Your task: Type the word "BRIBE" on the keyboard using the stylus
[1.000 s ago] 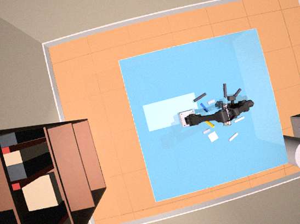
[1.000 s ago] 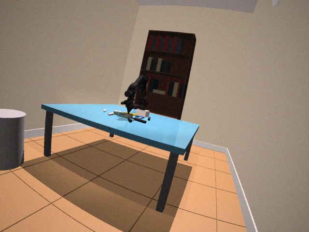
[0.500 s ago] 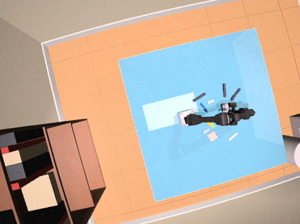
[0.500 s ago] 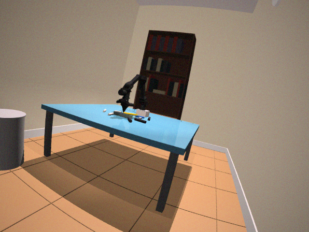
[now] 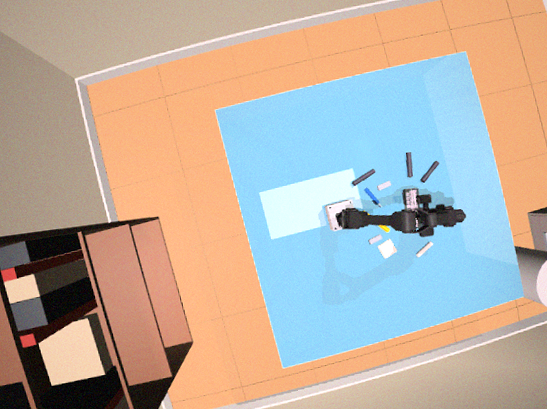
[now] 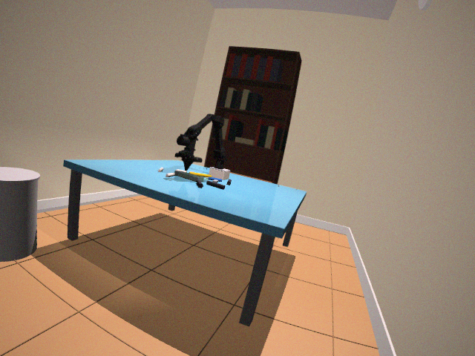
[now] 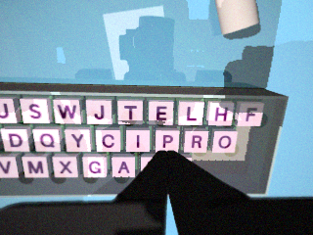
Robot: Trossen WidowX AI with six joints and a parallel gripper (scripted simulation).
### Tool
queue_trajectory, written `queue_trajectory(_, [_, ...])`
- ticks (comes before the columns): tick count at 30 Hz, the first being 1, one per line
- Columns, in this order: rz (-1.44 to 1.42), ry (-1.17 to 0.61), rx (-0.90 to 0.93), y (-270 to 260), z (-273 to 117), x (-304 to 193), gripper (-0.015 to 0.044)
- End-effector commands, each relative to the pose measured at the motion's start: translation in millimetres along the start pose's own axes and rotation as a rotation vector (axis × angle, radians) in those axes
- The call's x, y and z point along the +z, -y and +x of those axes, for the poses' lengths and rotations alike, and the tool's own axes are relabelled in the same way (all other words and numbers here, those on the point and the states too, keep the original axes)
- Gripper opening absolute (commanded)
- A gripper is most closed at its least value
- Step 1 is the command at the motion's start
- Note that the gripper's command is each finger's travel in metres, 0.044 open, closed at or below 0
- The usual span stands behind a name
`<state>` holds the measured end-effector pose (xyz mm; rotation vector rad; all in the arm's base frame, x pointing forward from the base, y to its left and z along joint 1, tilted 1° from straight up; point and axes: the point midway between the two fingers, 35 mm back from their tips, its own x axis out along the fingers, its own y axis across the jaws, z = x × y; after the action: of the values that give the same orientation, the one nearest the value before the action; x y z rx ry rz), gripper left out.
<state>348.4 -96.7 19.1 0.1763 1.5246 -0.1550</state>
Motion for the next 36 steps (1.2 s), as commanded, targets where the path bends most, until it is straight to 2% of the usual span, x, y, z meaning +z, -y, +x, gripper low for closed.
queue_trajectory(1, [0.015,-0.002,-0.004,34,0,-2,0.0000])
queue_trajectory(12, [0.015,-0.002,-0.004,34,0,-2,0.0000])
queue_trajectory(18, [0.015,-0.004,-0.002,8,1,-30,0.0000])
queue_trajectory(28, [0.015,-0.004,-0.002,5,1,-31,0.0000])
queue_trajectory(33, [0.015,-0.004,0.003,-58,1,-30,0.0000])
queue_trajectory(36, [0.015,-0.004,0.004,-67,1,-30,0.0000])
